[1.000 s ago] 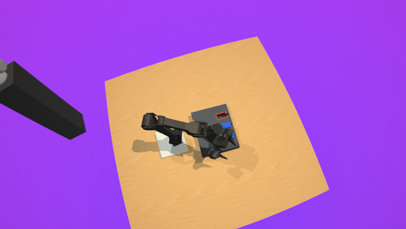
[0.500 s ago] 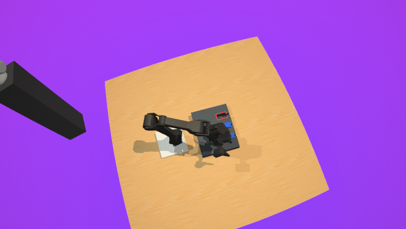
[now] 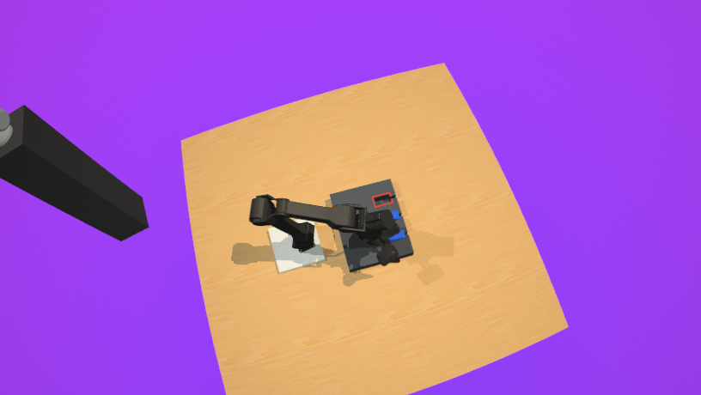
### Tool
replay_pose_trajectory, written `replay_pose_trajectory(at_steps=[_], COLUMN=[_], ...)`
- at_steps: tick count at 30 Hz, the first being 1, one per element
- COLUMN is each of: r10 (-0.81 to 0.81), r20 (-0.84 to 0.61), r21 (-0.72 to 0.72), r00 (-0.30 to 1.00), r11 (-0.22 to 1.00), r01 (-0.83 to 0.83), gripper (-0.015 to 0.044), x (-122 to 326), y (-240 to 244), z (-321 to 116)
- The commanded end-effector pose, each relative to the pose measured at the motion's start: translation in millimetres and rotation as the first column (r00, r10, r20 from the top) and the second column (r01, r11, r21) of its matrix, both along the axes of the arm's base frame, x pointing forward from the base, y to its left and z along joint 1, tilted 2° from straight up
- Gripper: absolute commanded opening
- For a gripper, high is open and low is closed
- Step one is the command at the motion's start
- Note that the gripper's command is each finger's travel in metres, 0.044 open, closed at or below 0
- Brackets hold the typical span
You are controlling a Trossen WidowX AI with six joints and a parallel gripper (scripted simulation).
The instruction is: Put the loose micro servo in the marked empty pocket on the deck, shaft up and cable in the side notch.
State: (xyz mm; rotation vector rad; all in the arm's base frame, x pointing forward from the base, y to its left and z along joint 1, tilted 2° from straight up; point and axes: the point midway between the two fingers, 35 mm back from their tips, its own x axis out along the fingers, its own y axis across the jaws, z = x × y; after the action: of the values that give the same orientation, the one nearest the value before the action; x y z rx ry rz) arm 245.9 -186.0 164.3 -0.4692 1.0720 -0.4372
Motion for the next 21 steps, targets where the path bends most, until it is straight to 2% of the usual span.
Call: replay_pose_trajectory(at_steps=[1,11,21], r10=[0.105,0.355,0.573], r20=[-0.09,-0.294,-0.457], r21=[-0.008,0.007,0.083], r00=[0.99,0.888,0.68], r11=[0.994,0.929,0.789], r01=[-0.106,-0.369,-0.609], gripper=[0.044,0.044,0.044], x=[1,-1,-6], y=[6,21,37], z=[-2,-6,-9])
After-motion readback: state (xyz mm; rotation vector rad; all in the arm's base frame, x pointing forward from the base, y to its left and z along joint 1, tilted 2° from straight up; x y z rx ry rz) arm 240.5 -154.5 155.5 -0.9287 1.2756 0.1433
